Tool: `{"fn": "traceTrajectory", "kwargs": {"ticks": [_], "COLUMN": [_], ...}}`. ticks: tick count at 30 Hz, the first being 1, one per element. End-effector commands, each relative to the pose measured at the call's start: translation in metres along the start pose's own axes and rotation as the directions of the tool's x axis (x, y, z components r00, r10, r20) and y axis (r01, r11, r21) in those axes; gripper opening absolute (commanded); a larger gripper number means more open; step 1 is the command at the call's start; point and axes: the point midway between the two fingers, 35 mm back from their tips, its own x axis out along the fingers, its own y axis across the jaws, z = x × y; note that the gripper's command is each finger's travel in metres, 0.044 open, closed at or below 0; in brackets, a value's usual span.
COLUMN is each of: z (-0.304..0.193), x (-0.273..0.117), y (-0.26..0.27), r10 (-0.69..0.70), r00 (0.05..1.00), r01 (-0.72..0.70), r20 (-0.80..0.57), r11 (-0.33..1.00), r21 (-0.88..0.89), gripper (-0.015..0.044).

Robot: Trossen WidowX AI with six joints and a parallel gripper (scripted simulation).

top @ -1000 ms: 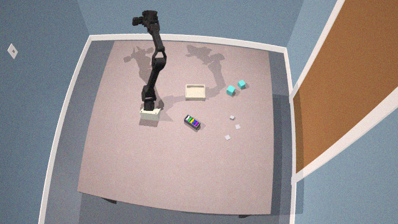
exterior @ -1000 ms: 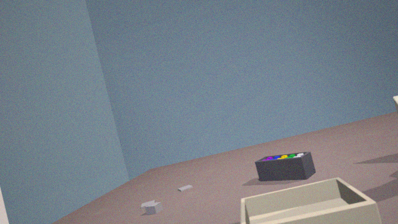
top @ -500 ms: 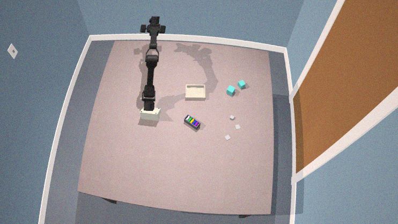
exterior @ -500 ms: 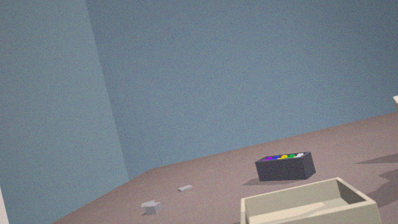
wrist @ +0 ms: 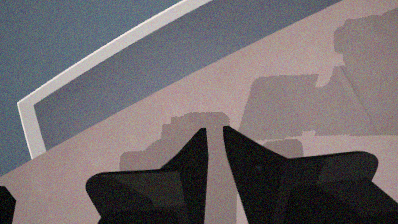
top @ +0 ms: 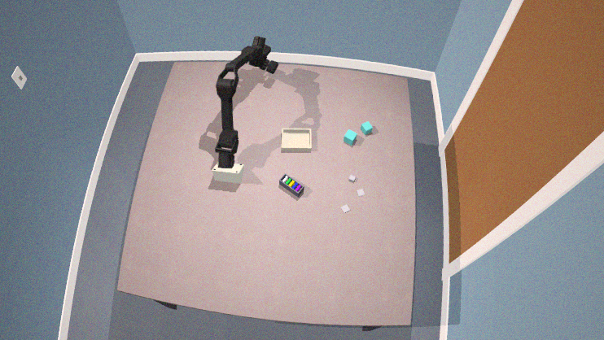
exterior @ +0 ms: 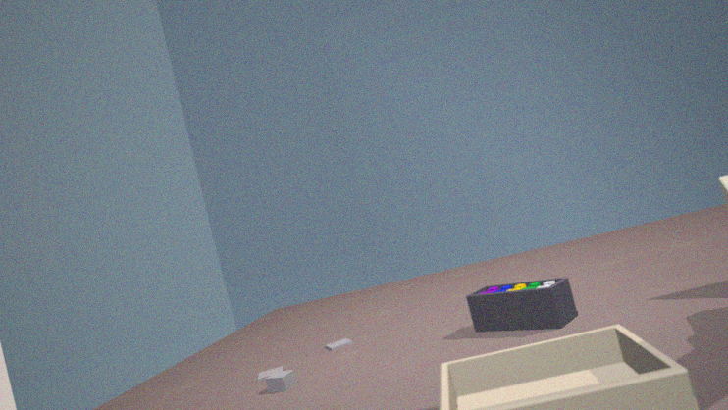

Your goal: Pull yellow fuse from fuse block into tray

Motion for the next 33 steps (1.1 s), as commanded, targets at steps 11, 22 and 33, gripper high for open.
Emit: {"fn": "traceTrajectory", "kwargs": {"ticks": [11,22,33], "z": [-0.066,-0.151,-0.294], "x": [-0.002,-0.09,-0.205], "y": [-0.233,-0.378,-0.44], "r10": [-0.404,-0.494,-0.297], "r00": [0.876,0.727,0.699], "r01": [0.483,0.581,0.263], "r20": [-0.265,-0.477,-0.65], "r11": [0.707,0.07,-0.739], "r21": [0.517,0.811,0.621], "gripper": [0.006,0.006,0.006]}}
